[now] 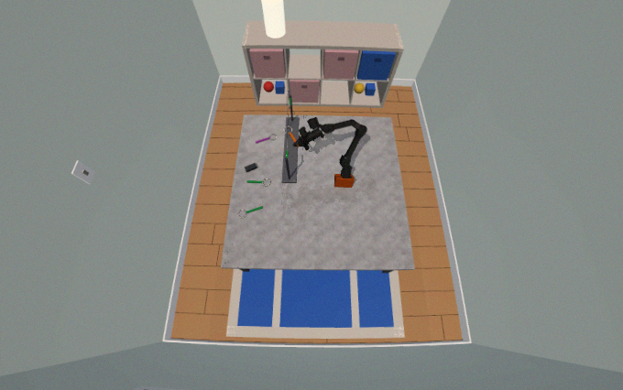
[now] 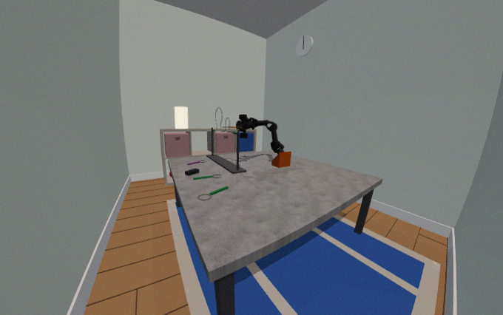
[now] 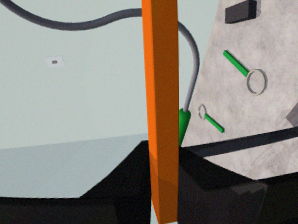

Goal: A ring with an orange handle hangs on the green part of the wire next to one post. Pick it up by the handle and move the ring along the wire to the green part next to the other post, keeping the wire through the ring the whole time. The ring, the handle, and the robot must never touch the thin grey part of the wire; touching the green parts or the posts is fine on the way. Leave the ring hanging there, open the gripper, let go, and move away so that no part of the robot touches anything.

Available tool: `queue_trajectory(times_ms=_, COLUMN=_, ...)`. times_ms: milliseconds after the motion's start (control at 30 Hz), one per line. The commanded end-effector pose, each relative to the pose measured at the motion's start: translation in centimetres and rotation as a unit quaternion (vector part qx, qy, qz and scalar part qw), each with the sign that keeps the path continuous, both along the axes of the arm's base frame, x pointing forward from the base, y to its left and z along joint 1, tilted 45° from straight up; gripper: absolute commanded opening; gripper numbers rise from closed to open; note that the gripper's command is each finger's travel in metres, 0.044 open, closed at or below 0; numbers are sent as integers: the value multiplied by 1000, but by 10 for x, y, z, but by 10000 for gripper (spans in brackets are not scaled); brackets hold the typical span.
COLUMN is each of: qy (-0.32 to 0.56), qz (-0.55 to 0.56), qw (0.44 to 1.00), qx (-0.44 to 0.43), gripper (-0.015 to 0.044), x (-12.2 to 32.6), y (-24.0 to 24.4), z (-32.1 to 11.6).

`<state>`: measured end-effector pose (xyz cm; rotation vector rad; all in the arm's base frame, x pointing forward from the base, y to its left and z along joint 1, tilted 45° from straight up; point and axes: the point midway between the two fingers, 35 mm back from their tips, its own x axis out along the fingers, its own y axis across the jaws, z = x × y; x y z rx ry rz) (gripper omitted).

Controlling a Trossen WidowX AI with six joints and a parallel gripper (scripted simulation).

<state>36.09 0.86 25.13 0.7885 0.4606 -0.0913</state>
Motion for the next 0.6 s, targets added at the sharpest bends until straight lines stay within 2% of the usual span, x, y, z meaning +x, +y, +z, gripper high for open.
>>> queue_trajectory(times_ms=0, qy=-8, qz=4, qw=999, qx=34, gripper=-150, x=1, y=9, z=10)
queue_trajectory(times_ms=333, qy=-14, qz=3, qw=998, qx=68, gripper=-150, x=3, y=19, z=25)
queue_trajectory(times_ms=567, qy=-10, qz=3, qw=999, qx=47, gripper=-150, x=3, y=19, z=27)
